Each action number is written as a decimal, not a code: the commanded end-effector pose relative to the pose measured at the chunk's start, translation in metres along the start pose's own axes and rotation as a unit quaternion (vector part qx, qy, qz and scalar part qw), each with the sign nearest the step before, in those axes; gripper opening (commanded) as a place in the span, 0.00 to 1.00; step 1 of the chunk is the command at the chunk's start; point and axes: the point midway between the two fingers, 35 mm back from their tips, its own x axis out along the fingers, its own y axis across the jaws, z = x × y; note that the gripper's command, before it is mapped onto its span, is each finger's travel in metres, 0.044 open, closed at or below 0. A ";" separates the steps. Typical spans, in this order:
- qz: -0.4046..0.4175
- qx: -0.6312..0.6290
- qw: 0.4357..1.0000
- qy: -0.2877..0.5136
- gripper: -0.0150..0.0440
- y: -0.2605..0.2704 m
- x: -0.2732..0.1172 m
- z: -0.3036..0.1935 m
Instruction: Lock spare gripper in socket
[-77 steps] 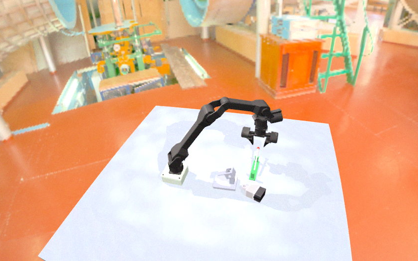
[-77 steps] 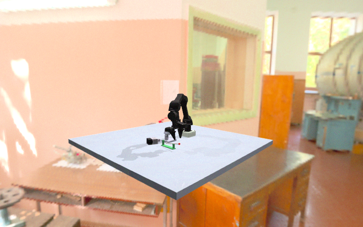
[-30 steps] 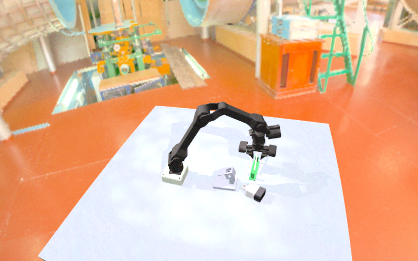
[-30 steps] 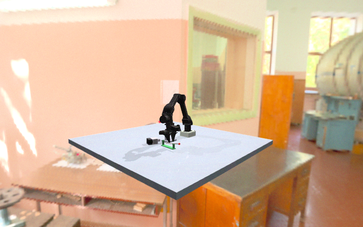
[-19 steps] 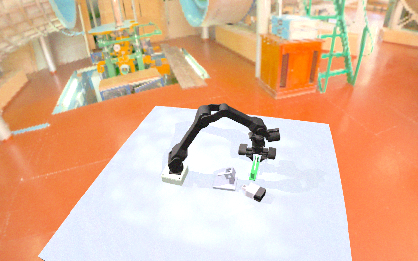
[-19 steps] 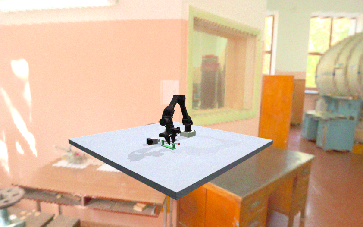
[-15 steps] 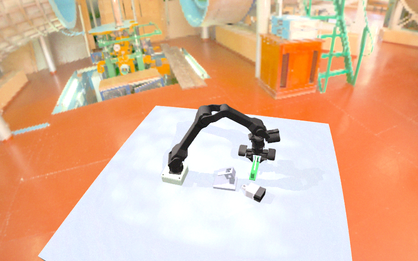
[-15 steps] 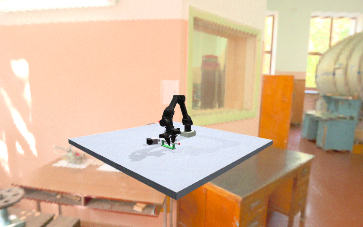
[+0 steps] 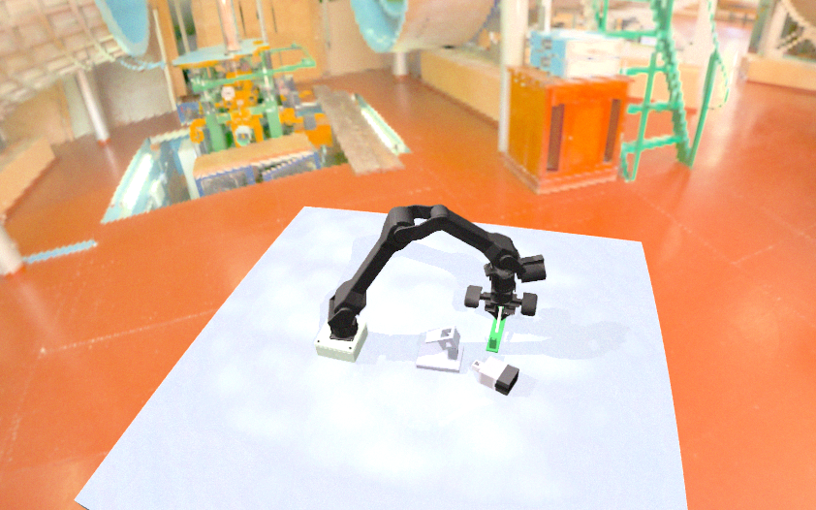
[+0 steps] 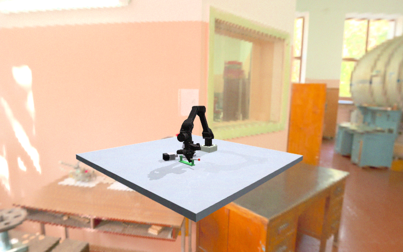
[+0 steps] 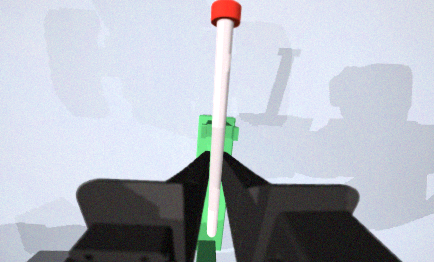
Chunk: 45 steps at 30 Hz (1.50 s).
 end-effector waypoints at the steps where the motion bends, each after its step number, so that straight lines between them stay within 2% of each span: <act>1: 0.000 -0.002 1.000 -0.002 0.25 0.000 0.000 0.001; 26: 0.005 0.000 1.000 0.002 0.25 0.002 -0.029 0.004; 35: 0.006 0.000 1.000 0.002 0.25 0.002 -0.025 0.003; 45: 0.006 0.008 1.000 0.003 0.25 0.001 -0.040 -0.024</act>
